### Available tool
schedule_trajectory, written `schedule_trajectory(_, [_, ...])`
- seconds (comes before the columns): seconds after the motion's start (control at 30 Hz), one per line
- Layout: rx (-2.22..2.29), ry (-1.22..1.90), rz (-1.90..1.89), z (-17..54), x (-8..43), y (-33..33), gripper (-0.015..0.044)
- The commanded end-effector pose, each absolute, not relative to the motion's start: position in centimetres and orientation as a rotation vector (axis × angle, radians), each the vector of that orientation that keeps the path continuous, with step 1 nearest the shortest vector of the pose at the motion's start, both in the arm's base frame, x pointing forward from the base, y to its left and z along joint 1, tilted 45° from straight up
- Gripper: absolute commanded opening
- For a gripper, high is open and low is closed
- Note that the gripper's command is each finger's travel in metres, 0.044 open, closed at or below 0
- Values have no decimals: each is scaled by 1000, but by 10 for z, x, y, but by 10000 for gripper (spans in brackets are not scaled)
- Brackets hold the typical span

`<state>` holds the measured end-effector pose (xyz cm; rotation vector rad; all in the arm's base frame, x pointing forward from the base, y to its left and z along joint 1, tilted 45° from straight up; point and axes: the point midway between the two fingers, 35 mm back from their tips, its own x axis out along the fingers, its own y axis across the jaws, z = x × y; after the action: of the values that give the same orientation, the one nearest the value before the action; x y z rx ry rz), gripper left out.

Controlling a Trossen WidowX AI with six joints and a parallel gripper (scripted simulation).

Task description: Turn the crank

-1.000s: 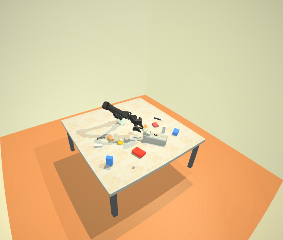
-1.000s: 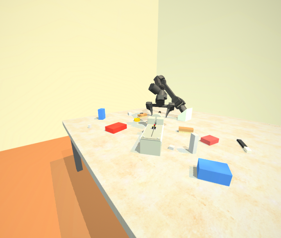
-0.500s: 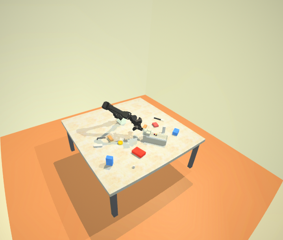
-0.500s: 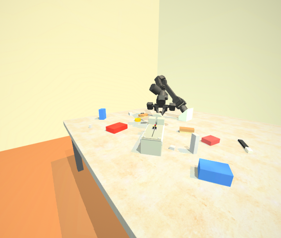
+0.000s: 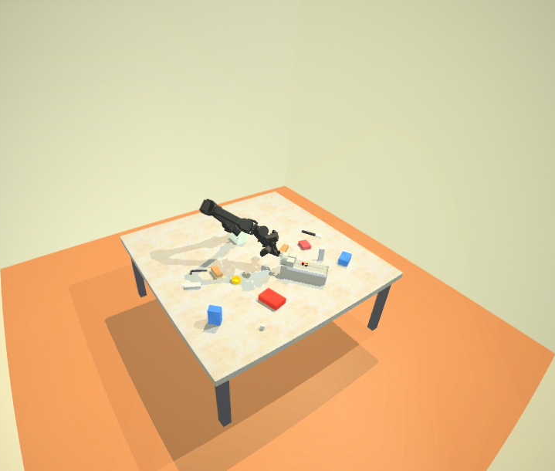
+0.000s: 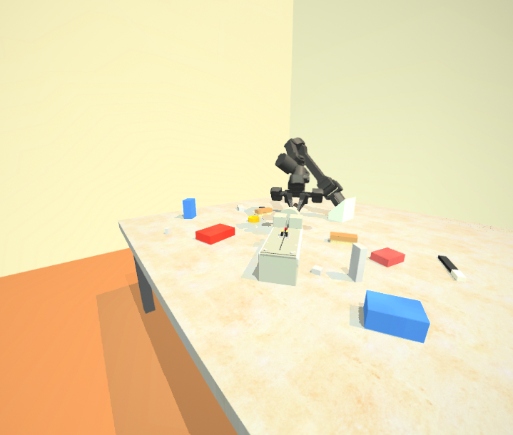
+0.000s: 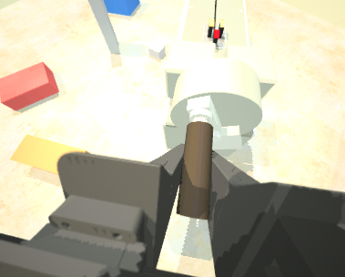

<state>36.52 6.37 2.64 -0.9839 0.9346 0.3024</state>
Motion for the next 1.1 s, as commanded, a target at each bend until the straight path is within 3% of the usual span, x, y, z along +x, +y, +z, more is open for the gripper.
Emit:
schedule_trajectory(0.0, [-986, 937, 307, 20, 361, 65, 0])
schedule_trajectory(1.07, [-986, 937, 307, 14, 359, 65, 0])
